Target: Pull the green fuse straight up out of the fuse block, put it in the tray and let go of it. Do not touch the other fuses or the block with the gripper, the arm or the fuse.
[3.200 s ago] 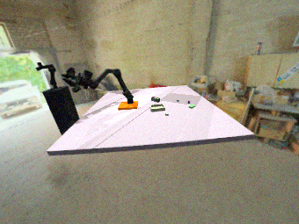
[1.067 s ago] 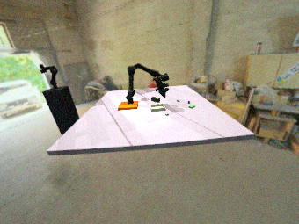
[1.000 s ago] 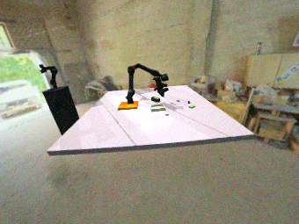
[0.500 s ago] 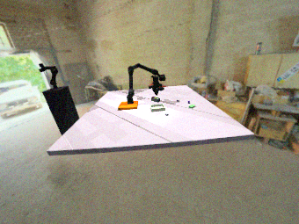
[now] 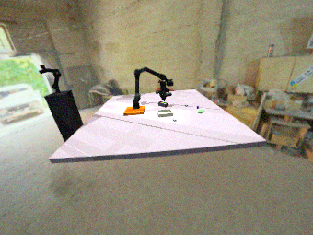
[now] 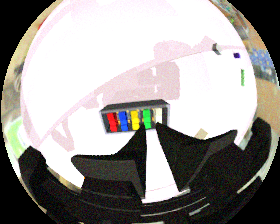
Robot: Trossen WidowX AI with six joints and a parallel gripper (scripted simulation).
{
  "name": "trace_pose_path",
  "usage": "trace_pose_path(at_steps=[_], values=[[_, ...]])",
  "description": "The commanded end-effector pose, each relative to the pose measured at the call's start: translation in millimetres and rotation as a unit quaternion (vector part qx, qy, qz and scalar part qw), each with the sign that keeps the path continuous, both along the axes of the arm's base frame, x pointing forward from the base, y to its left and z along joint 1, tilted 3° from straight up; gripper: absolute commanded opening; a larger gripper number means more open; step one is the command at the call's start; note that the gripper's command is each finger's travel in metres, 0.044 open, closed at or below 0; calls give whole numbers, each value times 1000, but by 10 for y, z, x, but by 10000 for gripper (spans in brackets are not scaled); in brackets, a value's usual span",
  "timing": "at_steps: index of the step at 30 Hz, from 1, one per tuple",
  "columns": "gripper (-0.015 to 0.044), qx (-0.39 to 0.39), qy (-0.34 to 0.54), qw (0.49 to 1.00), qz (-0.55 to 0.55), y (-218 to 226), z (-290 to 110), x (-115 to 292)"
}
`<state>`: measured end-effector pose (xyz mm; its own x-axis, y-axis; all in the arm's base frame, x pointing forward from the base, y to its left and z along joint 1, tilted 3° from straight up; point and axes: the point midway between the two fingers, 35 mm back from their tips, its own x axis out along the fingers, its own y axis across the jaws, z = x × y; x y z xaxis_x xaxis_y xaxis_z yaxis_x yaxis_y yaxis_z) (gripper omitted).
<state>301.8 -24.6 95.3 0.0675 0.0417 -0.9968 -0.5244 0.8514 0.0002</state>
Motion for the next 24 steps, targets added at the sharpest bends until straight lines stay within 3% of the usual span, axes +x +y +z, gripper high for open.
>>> trace_pose_path(at_steps=[1,24], values=[[63,-2,2,1000,-2,0,-52,-6],[63,-2,2,1000,-2,15,-173,-2]])
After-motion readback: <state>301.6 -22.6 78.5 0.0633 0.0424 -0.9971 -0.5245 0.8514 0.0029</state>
